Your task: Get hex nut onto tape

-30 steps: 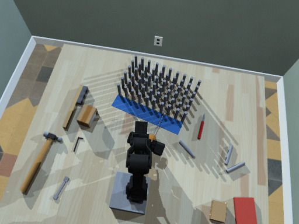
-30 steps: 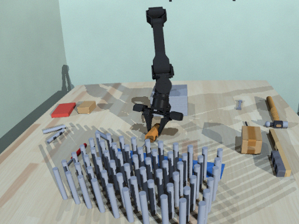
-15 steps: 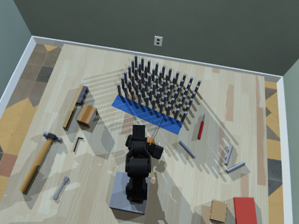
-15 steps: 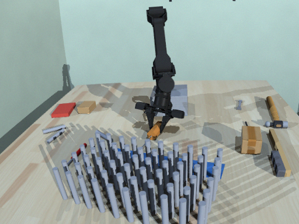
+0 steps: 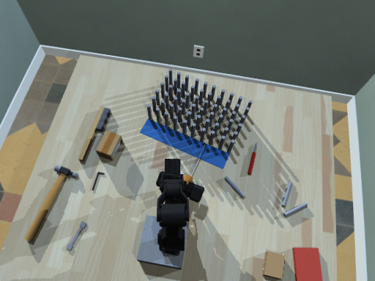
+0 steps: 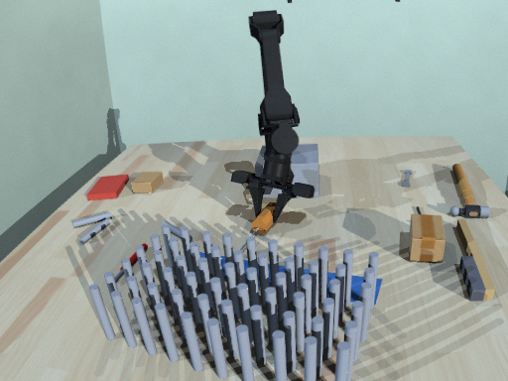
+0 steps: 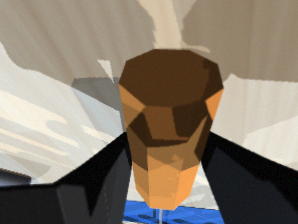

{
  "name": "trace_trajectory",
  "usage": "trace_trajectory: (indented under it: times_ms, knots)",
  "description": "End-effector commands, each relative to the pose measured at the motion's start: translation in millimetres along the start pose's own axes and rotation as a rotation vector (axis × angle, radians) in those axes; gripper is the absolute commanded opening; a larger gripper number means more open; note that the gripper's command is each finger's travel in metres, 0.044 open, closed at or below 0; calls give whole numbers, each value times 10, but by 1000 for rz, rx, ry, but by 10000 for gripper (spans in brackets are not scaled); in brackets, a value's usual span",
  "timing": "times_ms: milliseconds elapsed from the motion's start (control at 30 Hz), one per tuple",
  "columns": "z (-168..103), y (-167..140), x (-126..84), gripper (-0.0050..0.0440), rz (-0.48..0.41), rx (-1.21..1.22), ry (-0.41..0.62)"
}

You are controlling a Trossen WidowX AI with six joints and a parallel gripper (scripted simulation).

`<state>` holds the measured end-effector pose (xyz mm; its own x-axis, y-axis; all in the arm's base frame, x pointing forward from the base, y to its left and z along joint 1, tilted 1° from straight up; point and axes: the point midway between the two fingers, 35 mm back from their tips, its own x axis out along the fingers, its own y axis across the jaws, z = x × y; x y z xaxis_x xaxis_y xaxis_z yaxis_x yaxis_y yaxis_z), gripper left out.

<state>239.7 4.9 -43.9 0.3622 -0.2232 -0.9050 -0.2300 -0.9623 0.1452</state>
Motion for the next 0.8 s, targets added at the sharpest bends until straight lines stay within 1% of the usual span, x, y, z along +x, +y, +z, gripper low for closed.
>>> trace_trajectory:
  times_ms: [0, 333, 500, 767]
  knots:
    - [-174, -29, -106, -50, -14, 11, 41]
    - [-249, -18, -203, -50, -16, 10, 46]
    - [-102, 1, -236, -50, -7, 8, 30]
    - [106, 10, -360, -50, -7, 8, 28]
